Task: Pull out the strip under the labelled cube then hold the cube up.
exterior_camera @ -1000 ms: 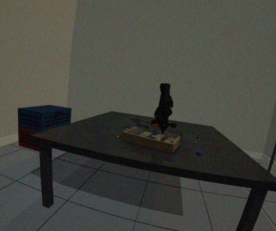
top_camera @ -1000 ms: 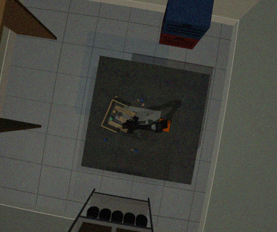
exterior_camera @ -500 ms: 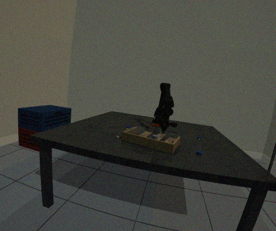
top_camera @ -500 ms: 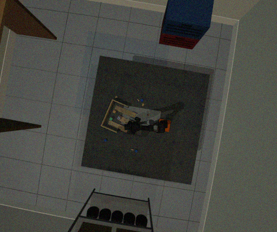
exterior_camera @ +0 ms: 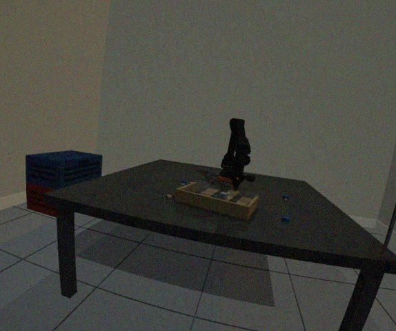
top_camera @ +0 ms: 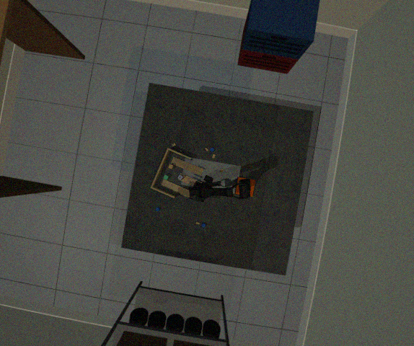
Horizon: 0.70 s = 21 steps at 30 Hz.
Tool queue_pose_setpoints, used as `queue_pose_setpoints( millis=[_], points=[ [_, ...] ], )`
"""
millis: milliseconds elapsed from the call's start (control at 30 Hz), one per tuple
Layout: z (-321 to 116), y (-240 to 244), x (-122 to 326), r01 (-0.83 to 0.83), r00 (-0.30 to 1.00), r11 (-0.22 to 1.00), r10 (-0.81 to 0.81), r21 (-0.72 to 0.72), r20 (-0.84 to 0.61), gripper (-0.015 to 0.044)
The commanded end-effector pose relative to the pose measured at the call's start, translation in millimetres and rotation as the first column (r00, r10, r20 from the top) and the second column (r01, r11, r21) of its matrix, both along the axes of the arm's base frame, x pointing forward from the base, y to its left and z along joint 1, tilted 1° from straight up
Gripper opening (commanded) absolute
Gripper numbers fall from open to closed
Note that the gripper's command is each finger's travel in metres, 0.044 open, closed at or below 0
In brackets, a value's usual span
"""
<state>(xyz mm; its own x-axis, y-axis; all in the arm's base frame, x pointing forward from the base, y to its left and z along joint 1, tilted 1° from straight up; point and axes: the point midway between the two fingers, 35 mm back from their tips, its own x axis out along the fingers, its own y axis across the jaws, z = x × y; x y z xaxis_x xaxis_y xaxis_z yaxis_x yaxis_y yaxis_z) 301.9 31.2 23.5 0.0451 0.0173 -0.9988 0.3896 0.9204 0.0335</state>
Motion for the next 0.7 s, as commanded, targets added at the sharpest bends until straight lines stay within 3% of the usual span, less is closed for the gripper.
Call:
queue_pose_setpoints(
  millis=[0, 667],
  points=[
    [-5, 4, -12, -0.003, 1.0, 1.0, 0.003, 0.003, -0.023, 0.0],
    [-6, 16, -39, -0.003, 1.0, 1.0, 0.003, 0.004, -0.025, 0.0]
  ],
)
